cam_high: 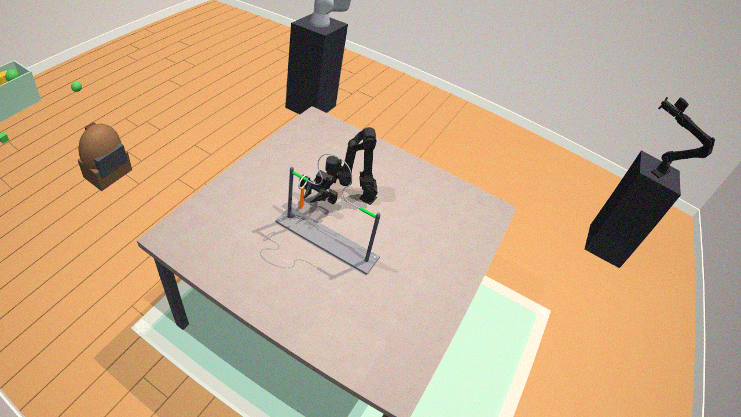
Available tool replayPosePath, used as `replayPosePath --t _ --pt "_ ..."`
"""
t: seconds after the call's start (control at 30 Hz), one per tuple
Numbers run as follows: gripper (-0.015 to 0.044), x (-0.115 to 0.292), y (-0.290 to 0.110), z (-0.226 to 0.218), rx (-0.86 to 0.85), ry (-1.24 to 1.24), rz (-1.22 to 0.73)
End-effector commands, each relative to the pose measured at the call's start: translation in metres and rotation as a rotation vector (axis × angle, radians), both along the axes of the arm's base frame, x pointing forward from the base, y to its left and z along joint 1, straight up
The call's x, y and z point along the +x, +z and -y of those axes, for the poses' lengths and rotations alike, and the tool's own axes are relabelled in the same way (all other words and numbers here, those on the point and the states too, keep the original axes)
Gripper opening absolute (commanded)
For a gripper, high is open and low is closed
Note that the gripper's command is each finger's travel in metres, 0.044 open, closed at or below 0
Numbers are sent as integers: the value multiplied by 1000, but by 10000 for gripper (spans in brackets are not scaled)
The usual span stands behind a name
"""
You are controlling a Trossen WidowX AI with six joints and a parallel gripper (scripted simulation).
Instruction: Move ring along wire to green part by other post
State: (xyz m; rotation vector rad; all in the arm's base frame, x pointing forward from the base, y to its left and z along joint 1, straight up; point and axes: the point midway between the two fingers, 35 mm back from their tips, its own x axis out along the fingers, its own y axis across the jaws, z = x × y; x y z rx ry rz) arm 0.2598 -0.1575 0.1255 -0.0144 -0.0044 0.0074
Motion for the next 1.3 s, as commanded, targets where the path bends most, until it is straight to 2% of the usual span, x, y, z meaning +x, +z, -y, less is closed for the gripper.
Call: replayPosePath --t 0.0,1.27 --pt "160 5 3 2 -1 -1 6" --pt "160 65 5 2 -1 -1 13"
